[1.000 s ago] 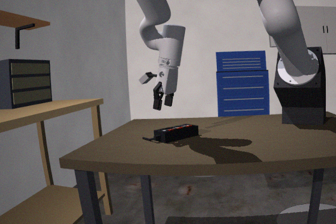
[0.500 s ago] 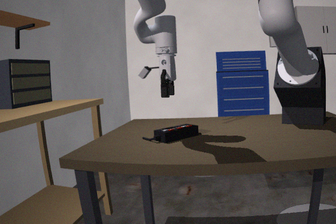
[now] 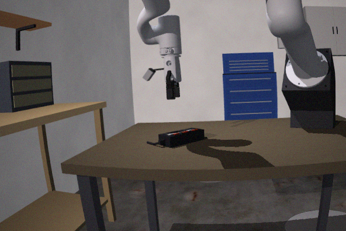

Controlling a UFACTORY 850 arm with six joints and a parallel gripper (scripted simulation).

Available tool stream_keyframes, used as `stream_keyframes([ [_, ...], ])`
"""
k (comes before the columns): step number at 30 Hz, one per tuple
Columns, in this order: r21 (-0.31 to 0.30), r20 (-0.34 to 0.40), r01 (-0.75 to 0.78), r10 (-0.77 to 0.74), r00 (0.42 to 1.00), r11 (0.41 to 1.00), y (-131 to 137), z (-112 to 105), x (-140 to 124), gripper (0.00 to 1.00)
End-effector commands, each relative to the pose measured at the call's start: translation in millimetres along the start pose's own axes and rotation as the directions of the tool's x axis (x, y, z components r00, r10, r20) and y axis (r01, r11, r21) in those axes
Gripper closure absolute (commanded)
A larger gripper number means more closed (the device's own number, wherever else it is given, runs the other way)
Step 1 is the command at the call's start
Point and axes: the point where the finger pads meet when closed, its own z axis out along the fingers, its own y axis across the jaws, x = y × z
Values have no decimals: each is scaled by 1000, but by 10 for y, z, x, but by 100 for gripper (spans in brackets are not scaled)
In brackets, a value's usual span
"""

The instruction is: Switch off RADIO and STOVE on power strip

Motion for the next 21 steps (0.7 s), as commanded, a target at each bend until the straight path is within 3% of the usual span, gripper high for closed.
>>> stream_keyframes([
  [1,0,-1,8,-8,1000,1000,-4,1,5,0],
  [6,0,-2,200,-200,980,980,-158,158,-19,0],
  [9,0,-3,405,-405,914,914,-336,334,-61,0],
  [11,0,-3,405,-405,914,914,-336,334,-61,0],
  [14,0,-3,601,-601,799,799,-512,501,-118,0],
  [18,0,-3,736,-736,677,677,-648,627,-173,0],
  [21,0,-3,751,-751,660,660,-665,642,-181,0],
])
